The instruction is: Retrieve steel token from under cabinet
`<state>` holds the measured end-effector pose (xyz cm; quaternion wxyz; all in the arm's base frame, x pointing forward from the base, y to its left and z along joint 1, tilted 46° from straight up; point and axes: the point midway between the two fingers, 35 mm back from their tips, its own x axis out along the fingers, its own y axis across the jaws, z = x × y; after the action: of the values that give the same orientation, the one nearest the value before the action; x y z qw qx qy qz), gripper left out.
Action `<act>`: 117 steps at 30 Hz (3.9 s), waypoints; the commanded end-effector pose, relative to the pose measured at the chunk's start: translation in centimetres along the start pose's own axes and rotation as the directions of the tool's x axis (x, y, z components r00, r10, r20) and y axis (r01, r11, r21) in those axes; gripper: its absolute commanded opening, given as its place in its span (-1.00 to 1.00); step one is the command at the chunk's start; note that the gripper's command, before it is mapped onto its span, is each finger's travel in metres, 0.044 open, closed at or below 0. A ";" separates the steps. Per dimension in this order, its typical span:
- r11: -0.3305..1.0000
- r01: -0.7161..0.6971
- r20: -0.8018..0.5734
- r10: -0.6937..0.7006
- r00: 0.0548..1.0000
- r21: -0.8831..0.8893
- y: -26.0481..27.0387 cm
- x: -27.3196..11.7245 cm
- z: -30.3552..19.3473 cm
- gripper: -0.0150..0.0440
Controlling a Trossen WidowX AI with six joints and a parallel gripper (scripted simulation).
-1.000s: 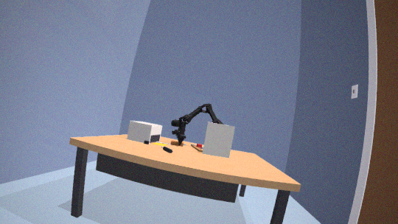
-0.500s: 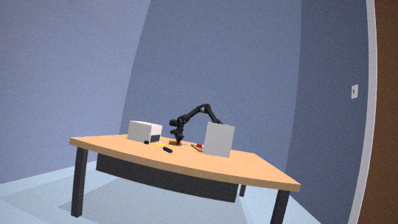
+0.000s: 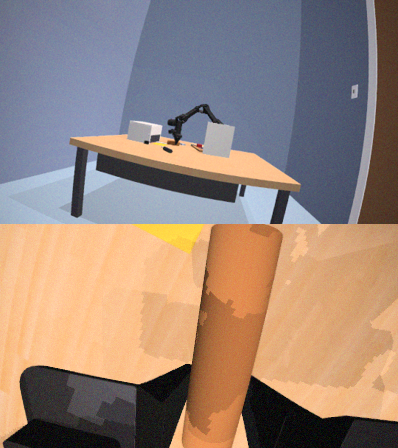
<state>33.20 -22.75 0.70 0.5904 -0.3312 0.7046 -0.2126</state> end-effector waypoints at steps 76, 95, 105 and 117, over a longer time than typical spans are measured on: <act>1.000 0.001 0.004 -0.001 1.000 0.007 3.1 0.1 4.7 -0.49; 1.000 0.001 0.004 -0.001 1.000 0.006 2.9 0.1 3.8 -0.49; 1.000 0.001 0.003 -0.001 1.000 0.006 2.8 0.1 2.8 -0.49; 1.000 0.001 0.003 -0.001 1.000 0.005 2.8 0.1 1.6 -0.49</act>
<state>34.65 -20.68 -1.57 0.5924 -0.3311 0.7017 -0.2169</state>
